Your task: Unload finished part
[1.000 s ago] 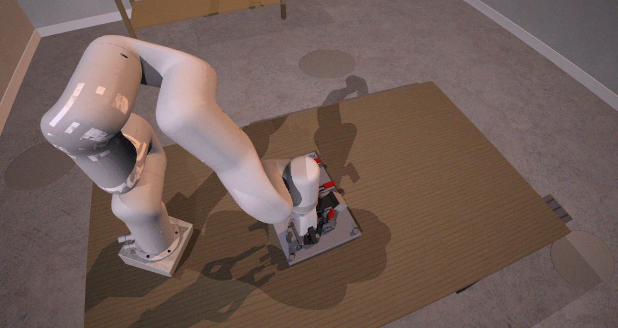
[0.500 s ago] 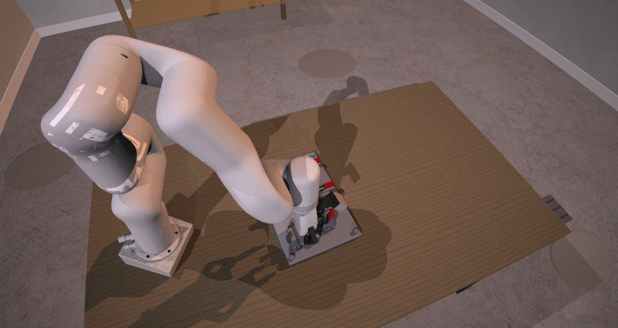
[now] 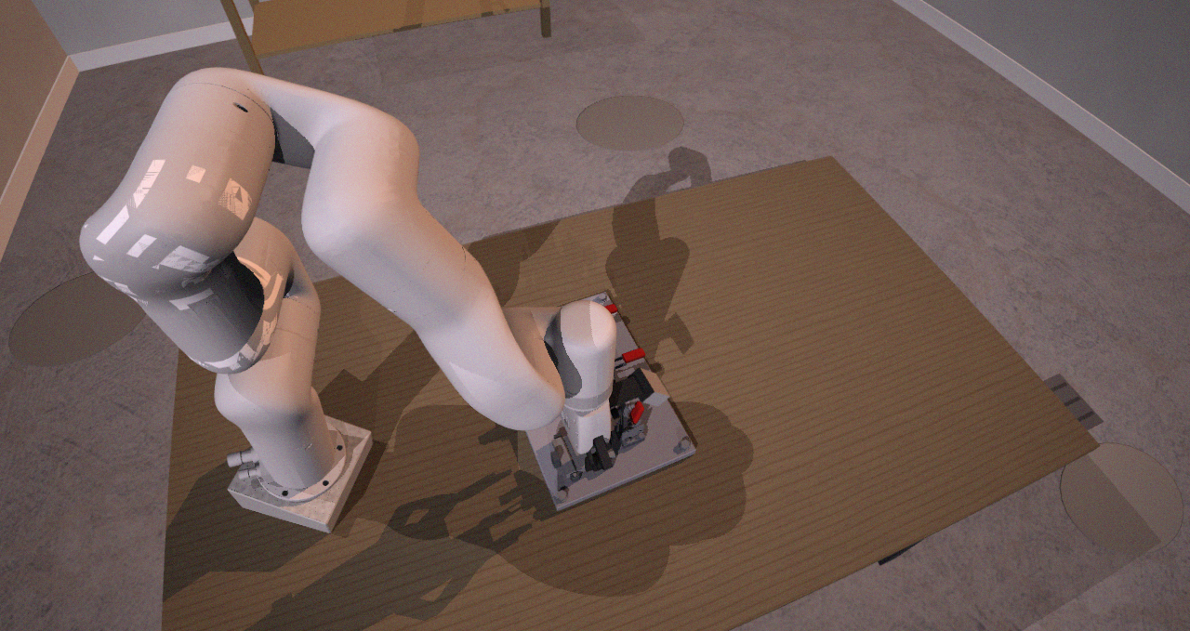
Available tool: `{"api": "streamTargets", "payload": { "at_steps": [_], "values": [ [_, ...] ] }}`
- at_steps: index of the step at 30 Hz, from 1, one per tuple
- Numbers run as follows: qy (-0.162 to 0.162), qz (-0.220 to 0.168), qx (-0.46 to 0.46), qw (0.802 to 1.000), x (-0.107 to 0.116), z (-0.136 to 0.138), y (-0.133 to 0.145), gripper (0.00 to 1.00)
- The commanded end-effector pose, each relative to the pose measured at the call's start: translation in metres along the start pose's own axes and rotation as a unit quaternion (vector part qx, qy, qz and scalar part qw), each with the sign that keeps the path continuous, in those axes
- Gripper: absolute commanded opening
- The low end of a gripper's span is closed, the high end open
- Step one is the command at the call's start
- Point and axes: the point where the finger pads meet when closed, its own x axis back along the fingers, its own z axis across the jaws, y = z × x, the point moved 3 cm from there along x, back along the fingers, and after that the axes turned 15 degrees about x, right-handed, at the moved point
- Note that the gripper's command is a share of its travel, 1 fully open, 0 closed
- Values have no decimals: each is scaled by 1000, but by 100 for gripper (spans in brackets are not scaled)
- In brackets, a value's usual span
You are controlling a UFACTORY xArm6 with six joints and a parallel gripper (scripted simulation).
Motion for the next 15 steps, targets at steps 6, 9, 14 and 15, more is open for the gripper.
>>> {"api": "streamTargets", "payload": {
  "at_steps": [6, 9, 14, 15],
  "values": [
    [1, 1, 0, 1000, -3, 1, -1, 100],
    [1, 1, 0, 1000, -6, 1, -1, 100],
    [1, 1, 0, 1000, -12, 1, -1, 100],
    [1, 1, 0, 1000, -14, 1, -1, 100]
  ]
}}
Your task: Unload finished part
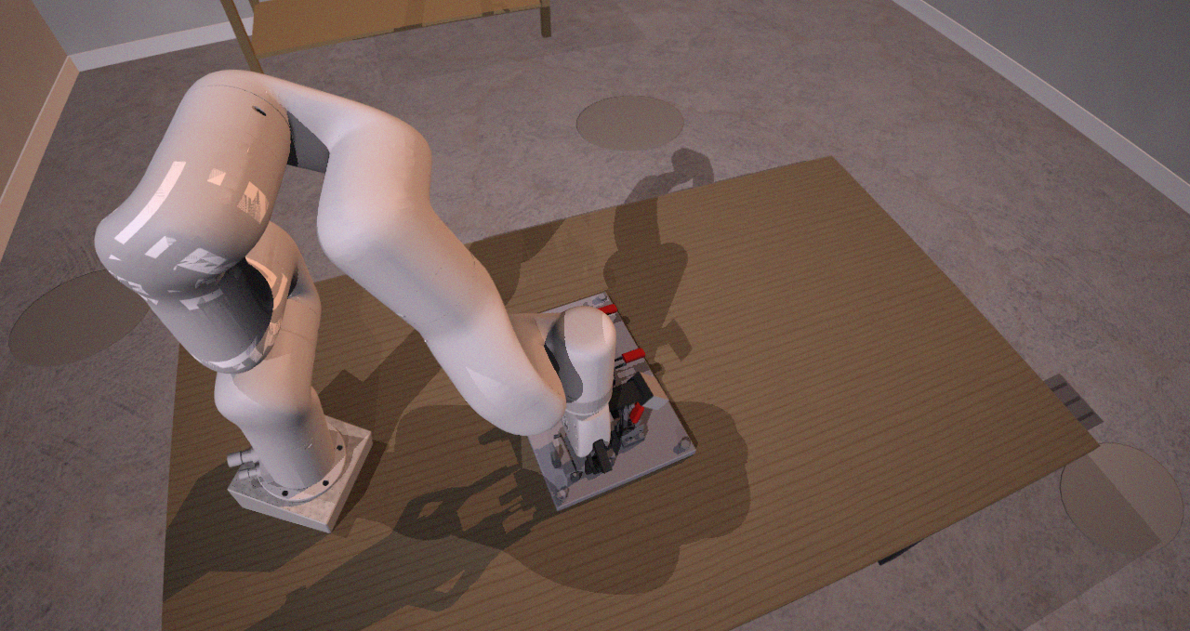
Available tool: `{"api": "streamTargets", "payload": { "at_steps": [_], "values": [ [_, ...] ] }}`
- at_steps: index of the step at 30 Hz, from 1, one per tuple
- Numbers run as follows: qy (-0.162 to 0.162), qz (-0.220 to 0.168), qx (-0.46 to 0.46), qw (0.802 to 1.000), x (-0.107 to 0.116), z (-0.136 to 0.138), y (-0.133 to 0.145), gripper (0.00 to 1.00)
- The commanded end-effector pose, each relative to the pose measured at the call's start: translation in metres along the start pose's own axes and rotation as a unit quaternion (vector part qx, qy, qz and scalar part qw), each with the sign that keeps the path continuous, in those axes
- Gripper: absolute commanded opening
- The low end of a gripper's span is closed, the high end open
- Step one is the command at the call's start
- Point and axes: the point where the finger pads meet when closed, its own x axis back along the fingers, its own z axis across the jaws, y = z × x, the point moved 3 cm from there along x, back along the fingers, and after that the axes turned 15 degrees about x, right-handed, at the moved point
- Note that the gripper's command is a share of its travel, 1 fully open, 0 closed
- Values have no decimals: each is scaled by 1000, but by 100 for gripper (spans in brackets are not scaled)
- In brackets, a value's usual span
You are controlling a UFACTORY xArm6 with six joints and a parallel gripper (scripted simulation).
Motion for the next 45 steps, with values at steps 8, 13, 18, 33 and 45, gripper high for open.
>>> {"api": "streamTargets", "payload": {
  "at_steps": [8, 13, 18, 33, 45],
  "values": [
    [1, 2, 0, 1000, -11, 1, -1, 100],
    [1, 2, 0, 1000, -15, 1, -1, 100],
    [1, 2, 0, 1000, -18, 1, -1, 100],
    [1, 2, 0, 1000, -19, 1, -1, 100],
    [1, 2, 0, 1000, -19, 1, -1, 0]
  ]
}}
